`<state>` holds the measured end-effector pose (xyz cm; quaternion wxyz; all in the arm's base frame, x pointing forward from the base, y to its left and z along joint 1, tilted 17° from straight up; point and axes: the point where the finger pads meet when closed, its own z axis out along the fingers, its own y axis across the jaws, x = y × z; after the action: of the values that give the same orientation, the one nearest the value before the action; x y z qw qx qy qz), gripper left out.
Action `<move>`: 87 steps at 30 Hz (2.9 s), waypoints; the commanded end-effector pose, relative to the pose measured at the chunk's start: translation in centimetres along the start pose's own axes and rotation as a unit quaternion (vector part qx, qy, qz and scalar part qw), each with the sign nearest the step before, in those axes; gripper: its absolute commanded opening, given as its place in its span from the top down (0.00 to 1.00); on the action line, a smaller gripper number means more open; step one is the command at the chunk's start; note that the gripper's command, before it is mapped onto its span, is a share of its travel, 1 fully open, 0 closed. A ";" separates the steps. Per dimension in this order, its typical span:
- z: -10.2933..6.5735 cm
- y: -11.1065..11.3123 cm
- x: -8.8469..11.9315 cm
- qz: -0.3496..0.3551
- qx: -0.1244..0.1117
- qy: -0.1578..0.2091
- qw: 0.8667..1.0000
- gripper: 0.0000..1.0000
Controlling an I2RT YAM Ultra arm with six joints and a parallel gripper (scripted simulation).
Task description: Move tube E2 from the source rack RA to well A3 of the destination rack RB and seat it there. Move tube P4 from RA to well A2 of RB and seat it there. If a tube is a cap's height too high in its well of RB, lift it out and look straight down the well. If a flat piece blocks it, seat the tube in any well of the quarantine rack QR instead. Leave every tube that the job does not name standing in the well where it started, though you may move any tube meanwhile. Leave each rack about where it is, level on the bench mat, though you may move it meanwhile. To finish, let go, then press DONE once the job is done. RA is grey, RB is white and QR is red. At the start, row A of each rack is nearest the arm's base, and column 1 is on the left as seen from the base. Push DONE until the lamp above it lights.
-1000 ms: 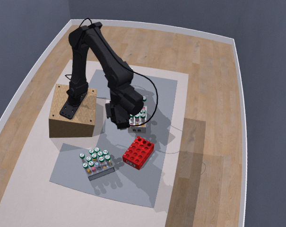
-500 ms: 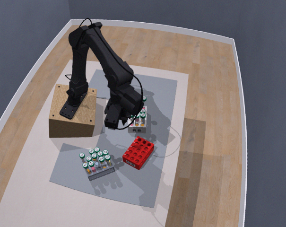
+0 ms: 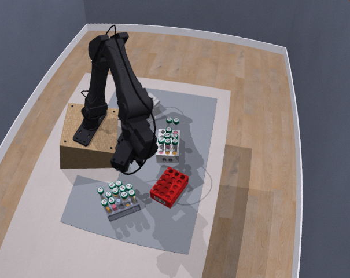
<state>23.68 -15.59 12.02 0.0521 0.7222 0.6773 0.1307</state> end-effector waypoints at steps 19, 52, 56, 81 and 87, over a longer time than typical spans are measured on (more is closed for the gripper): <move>-1.5 -0.1 -5.6 -0.027 -0.018 -0.011 0.999 0.70; 4.8 -1.3 -5.1 -0.014 0.004 0.002 1.000 0.70; 5.5 -1.3 -5.1 -0.014 0.004 0.002 1.000 0.70; 5.3 -0.9 -5.2 -0.018 -0.011 -0.014 1.000 0.70; 5.9 -1.1 -4.9 -0.019 -0.007 -0.009 1.000 0.70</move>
<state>23.94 -19.98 5.42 0.0584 0.7115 0.6873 0.1344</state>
